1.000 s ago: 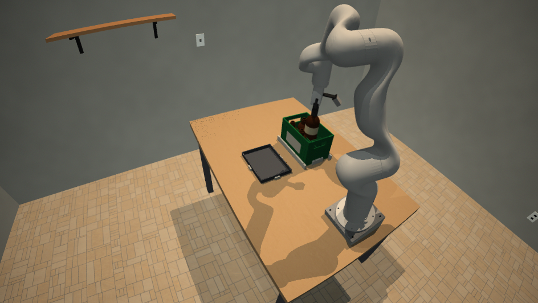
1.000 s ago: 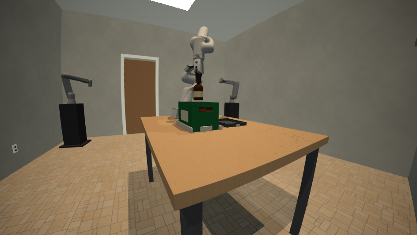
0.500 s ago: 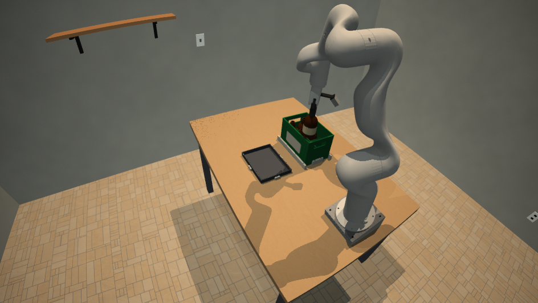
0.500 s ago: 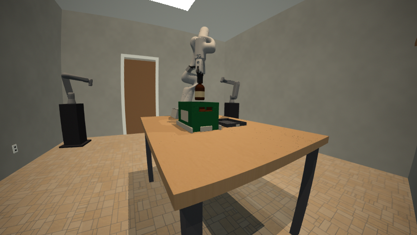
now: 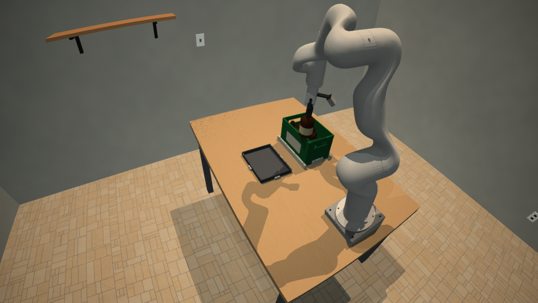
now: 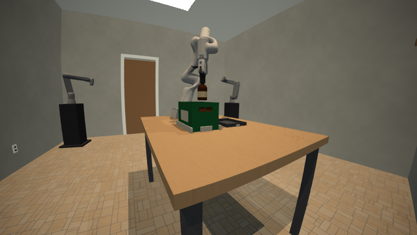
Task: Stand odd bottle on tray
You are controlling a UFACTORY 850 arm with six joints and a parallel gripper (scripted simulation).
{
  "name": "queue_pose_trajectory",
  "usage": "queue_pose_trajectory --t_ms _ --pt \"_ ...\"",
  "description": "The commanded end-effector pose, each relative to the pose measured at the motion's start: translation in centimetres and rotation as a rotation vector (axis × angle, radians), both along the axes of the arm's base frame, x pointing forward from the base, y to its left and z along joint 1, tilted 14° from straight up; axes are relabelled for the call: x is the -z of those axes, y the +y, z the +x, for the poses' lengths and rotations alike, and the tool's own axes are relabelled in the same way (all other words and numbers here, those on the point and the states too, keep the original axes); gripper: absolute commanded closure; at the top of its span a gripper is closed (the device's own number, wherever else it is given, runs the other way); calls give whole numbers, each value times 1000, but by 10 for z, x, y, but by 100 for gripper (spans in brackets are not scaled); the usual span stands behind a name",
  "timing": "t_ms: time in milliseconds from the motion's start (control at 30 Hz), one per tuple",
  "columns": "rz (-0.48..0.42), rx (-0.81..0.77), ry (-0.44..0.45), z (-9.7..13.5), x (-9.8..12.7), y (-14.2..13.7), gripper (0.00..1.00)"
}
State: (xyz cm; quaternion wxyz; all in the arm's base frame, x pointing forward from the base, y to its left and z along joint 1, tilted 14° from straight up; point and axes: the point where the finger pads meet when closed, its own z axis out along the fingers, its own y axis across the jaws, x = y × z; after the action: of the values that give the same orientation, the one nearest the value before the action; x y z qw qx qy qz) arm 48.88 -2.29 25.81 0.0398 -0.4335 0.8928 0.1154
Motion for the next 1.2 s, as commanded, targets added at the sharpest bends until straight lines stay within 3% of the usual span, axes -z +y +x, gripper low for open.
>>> queue_pose_trajectory --t_ms 0,1167 --pt "0 0 -2 2 -2 4 100" --pt "0 0 -2 13 -18 70 100"
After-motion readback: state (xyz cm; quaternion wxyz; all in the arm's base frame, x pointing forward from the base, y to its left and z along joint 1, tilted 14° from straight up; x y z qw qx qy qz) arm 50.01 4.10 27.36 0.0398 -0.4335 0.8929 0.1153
